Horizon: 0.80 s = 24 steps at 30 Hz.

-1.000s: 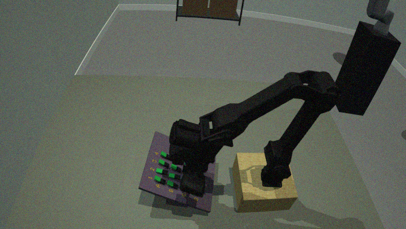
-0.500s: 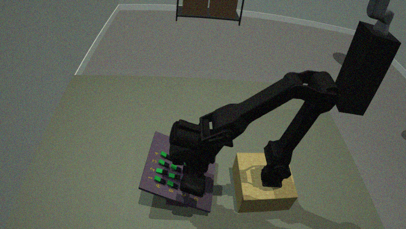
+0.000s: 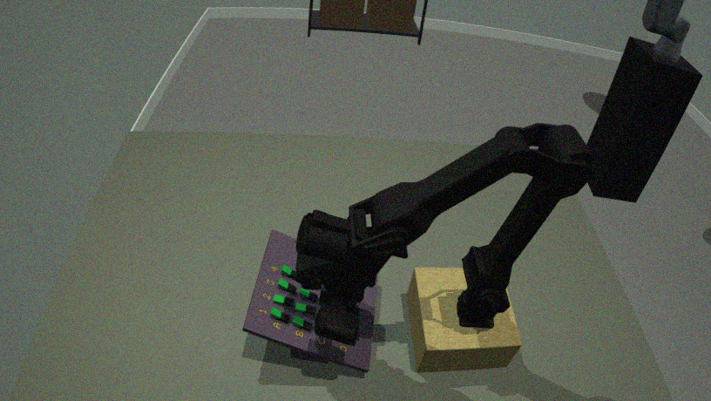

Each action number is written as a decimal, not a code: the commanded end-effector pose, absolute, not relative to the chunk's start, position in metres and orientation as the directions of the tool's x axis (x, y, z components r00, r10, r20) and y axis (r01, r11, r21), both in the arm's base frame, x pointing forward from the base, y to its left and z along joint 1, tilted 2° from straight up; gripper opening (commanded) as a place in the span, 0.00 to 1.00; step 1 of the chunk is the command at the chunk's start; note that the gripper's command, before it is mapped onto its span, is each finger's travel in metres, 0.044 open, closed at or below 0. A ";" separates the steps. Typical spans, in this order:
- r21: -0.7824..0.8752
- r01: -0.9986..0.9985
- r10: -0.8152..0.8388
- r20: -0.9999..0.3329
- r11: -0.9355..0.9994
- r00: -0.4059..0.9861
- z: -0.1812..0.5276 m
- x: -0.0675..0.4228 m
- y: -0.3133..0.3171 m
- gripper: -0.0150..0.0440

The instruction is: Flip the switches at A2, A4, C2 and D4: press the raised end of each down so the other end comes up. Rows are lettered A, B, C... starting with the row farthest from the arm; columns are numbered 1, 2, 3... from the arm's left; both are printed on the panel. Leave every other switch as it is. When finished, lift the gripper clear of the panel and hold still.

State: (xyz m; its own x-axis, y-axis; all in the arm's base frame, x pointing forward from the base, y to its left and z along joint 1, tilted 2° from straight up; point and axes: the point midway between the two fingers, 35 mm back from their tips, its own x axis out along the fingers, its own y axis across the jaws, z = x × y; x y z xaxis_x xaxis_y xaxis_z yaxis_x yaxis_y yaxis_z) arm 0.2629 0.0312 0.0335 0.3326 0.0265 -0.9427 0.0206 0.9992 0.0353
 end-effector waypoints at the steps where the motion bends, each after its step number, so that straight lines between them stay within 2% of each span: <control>1: 0.036 0.025 0.026 -0.942 0.999 0.334 0.033 0.263 0.031 0.25; 24: 0.036 0.025 0.026 -0.942 0.999 0.334 0.030 0.264 0.031 0.25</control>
